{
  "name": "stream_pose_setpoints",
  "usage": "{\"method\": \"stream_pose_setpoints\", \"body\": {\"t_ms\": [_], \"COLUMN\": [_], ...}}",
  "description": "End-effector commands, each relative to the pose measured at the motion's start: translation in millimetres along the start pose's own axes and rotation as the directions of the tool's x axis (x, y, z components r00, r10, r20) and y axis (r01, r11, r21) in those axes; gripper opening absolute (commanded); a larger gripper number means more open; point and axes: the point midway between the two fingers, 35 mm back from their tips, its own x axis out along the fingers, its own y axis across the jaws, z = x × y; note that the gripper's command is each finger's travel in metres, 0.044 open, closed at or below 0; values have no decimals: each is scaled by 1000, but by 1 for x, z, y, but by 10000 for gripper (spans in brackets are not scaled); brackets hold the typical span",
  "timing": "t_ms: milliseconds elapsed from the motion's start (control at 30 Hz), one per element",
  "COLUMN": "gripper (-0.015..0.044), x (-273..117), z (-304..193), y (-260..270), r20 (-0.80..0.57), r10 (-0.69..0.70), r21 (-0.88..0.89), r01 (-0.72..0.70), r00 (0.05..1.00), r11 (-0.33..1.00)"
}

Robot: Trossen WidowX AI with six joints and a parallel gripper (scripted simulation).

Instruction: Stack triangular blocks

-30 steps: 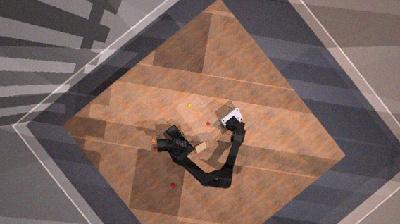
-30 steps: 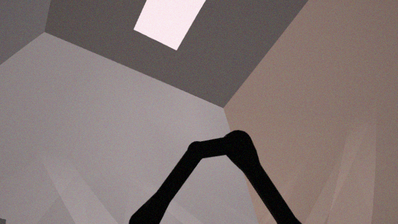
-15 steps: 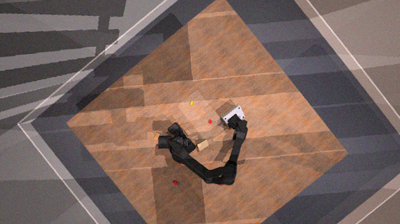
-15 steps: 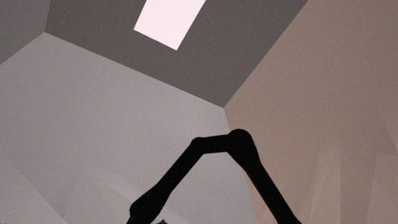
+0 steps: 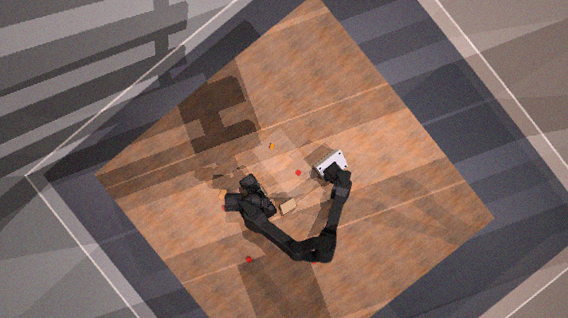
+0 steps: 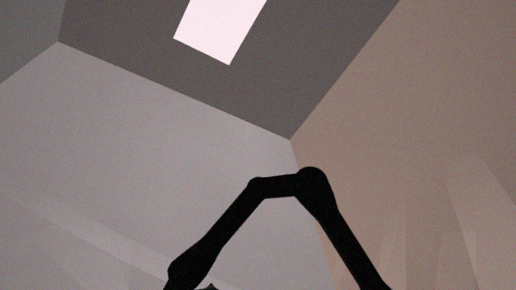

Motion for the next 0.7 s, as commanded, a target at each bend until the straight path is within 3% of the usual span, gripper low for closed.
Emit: {"method": "stream_pose_setpoints", "body": {"t_ms": [0,667], "gripper": [0,0], "x": [0,0], "z": [0,-1], "y": [-1,-2], "r20": [0,1], "r10": [0,-1], "r21": [85,573], "r01": [0,0], "r00": [1000,1000], "r11": [996,819]}}
